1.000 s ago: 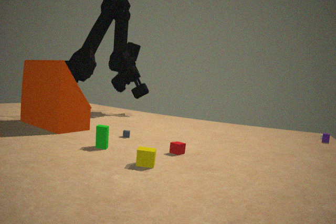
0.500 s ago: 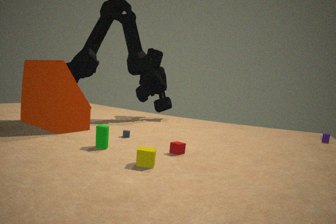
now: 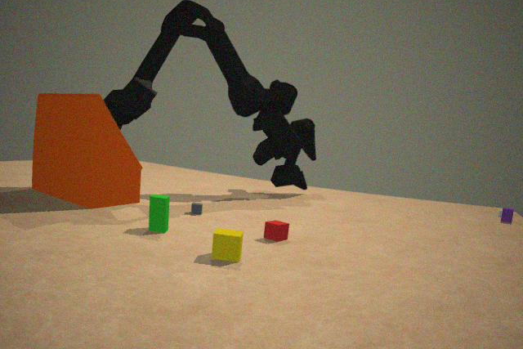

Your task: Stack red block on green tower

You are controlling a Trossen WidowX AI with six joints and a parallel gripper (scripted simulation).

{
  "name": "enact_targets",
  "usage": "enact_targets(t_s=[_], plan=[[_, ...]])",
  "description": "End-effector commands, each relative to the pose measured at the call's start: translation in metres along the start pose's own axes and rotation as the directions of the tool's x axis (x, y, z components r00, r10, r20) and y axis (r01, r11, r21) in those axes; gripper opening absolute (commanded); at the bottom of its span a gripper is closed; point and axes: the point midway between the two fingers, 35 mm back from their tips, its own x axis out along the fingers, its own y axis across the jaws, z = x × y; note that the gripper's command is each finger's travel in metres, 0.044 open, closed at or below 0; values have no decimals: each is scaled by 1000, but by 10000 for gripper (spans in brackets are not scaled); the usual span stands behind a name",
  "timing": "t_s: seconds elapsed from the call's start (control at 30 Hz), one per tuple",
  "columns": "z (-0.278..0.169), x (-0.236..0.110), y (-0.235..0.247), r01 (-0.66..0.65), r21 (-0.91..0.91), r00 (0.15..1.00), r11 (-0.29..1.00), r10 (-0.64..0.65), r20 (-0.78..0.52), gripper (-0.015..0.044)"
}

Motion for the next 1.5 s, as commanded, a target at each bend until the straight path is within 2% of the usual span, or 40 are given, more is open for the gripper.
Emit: enact_targets(t_s=[0.0, 0.17, 0.3, 0.53, 0.77, 0.97, 1.13, 1.3, 1.47], plan=[[-36, -2, 17, -63, 93, 995, 994, 69, -67, 440], [-74, -9, 37, -118, 208, 980, 971, 148, -136, 440], [-112, -21, 66, -174, 367, 949, 914, 255, -186, 440], [-174, -55, 119, -193, 640, 866, 744, 435, -245, 440], [-217, -96, 165, -124, 832, 780, 540, 572, -255, 440], [-247, -146, 216, 53, 967, 672, 251, 707, -220, 440], [-261, -190, 250, 251, 968, 599, -13, 788, -144, 440], [-266, -237, 279, 476, 833, 551, -281, 834, -34, 440], [-262, -282, 300, 669, 564, 539, -485, 838, 82, 440]])
